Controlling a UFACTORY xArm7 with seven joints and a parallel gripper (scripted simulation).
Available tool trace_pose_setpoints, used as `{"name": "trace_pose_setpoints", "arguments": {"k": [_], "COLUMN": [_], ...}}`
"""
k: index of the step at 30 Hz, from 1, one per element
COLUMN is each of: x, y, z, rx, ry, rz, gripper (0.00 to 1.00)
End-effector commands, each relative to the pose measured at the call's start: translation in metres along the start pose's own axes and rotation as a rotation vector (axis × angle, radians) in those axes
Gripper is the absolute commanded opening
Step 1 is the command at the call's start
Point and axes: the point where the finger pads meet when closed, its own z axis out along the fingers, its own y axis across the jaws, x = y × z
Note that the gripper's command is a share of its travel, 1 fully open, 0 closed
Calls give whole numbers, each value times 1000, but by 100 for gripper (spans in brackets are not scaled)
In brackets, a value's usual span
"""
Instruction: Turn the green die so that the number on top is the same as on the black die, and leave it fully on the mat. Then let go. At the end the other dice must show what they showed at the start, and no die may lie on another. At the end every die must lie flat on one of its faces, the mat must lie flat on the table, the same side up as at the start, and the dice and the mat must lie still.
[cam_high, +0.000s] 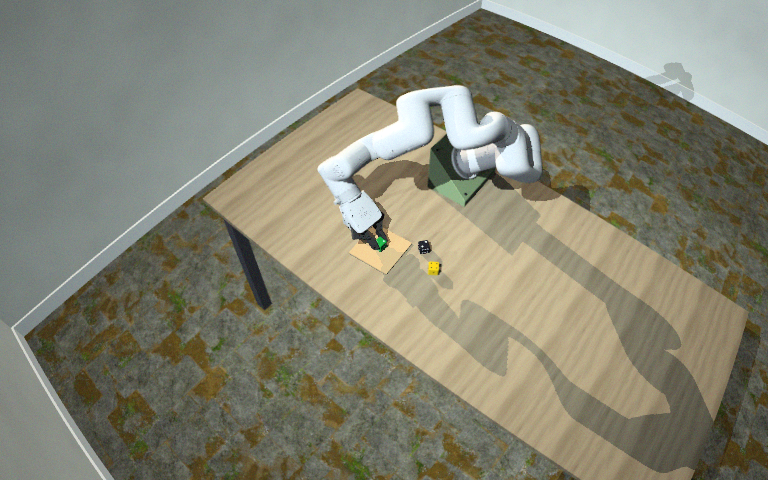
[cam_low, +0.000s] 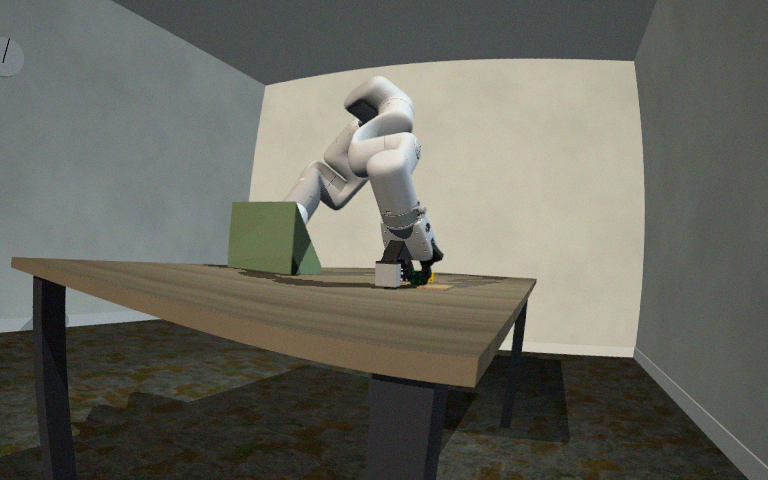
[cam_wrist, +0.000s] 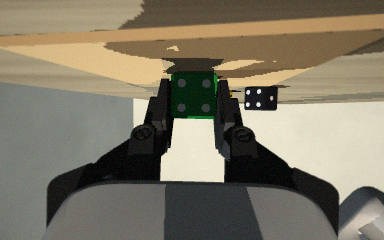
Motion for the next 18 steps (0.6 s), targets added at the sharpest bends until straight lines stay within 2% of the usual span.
{"name": "trace_pose_setpoints", "arguments": {"k": [1, 3, 4, 8, 9, 11, 12, 14, 15, 17, 18], "x": [0, 0, 0, 0, 0, 0, 0, 0, 0, 0, 0], "y": [-1, -1, -1, -1, -1, -1, -1, -1, -1, -1, -1], "z": [-2, -2, -2, -2, -2, -2, -2, -2, -2, -2, -2], "rx": [2, 2, 2, 2, 2, 2, 2, 2, 2, 2, 2], "ry": [3, 3, 3, 3, 3, 3, 3, 3, 3, 3, 3], "rz": [-2, -2, -2, -2, -2, -2, -2, -2, -2, -2, -2], "gripper": [27, 27, 31, 31, 35, 35, 39, 39, 43, 43, 47]}}
